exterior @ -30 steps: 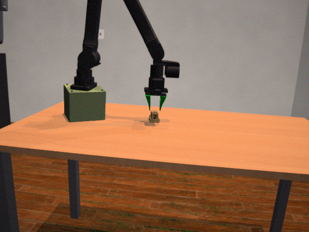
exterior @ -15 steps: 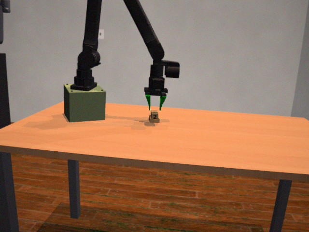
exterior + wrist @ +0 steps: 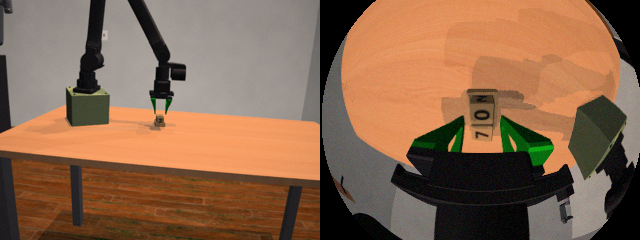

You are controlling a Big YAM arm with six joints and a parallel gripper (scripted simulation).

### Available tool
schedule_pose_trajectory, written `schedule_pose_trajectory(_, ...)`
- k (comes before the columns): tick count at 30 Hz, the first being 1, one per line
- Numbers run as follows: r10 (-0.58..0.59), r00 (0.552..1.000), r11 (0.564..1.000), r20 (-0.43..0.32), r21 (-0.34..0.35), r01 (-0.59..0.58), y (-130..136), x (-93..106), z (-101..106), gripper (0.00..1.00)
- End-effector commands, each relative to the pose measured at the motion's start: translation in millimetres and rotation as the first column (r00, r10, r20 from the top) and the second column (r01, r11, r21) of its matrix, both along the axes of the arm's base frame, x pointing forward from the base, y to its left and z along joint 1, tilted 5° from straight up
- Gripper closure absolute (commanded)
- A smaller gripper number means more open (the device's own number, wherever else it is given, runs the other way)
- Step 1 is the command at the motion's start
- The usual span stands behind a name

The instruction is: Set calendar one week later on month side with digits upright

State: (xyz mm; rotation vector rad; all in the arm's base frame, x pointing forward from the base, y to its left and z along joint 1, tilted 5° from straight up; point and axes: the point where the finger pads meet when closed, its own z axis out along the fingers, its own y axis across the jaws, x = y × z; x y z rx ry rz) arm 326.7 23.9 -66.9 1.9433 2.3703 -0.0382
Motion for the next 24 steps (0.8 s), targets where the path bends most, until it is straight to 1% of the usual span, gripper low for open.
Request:
schedule_pose_trajectory(1, 0.003, 1.000, 1.000, 0.009, 0.001, -0.003, -2.8, 4.2, -3.2, 0.54)
schedule_pose_trajectory(11, 0.003, 1.000, 1.000, 0.019, 0.002, -0.003, -2.3, 10.1, -1.1, 0.54)
schedule_pose_trajectory(24, 0.003, 1.000, 1.000, 0.020, 0.002, -0.003, -2.2, 10.5, -1.0, 0.54)
